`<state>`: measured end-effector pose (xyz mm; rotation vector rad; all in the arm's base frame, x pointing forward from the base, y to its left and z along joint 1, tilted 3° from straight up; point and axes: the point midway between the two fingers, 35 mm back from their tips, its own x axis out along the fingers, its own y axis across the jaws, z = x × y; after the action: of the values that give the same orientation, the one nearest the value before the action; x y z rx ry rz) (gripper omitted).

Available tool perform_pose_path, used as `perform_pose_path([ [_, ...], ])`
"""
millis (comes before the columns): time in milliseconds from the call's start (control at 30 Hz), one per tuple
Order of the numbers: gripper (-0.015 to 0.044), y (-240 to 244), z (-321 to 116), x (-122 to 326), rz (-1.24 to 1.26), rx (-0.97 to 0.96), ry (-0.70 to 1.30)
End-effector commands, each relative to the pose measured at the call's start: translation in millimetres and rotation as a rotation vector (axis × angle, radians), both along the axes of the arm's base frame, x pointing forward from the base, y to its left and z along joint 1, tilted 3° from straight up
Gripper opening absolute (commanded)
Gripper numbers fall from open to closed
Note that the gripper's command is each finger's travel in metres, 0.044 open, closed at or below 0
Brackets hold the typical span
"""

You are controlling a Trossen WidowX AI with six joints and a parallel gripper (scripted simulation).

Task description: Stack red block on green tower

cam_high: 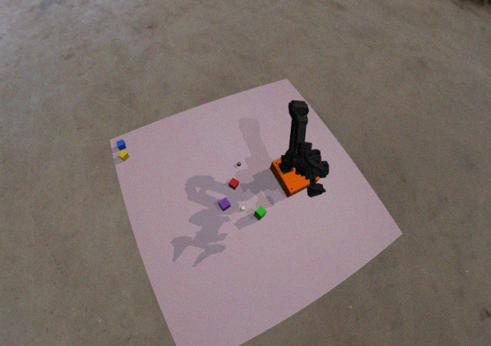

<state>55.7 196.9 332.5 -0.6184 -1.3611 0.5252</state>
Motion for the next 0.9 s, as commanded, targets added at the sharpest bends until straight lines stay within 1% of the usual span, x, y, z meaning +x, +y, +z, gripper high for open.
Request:
perform_pose_path([
  [0,0.0426,0.5,-0.2,0.6,-0.001,-0.002,0.002],
  [33,0.0440,2.0,-0.6,2.5,-0.005,-0.010,0.007],
  [333,0.0440,35.2,-18.4,54.3,-0.101,-0.196,0.155],
  [467,0.0440,51.5,-39.0,97.1,-0.182,-0.334,0.287],
  [600,0.0440,56.9,-63.7,140.3,-0.267,-0.458,0.438],
  [867,0.0440,37.0,-114.0,215.7,-0.419,-0.630,0.784],
])
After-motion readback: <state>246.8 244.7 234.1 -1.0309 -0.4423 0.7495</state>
